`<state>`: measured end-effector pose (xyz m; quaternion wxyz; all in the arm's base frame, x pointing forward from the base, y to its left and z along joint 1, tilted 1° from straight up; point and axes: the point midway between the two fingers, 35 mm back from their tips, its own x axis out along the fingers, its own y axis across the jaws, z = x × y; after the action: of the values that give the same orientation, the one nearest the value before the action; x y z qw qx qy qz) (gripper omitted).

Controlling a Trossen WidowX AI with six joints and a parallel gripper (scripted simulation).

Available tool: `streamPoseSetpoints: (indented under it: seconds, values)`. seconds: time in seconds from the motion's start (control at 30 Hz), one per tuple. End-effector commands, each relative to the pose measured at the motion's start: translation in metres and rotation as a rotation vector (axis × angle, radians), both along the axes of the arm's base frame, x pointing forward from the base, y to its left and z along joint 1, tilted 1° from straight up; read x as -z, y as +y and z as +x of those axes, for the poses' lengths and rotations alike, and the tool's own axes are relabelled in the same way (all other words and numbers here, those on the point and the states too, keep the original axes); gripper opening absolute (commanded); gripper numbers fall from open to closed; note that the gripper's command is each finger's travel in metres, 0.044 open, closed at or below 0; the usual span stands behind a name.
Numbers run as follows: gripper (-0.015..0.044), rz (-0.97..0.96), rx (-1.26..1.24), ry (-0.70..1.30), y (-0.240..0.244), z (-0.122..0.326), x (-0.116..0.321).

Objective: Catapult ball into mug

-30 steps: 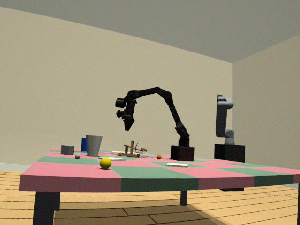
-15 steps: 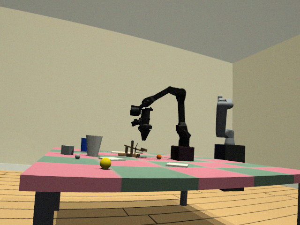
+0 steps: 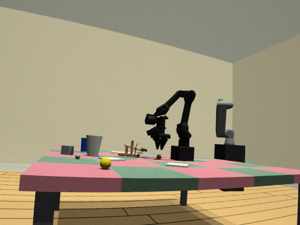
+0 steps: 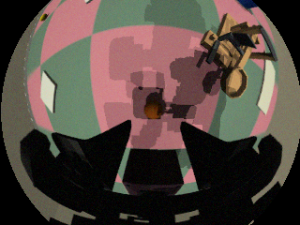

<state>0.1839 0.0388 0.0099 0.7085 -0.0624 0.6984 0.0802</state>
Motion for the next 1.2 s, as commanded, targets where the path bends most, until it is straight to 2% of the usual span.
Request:
streamPoseSetpoints:
  seconds: [0.0,1.13,1.17]
  values:
    - [0.03,0.001,-0.002,-0.011,0.002,-0.001,0.001]
    - [0.03,0.001,-0.002,-0.011,0.004,-0.001,0.054]
    - [0.0274,0.001,-0.002,-0.011,0.004,-0.001,0.054]
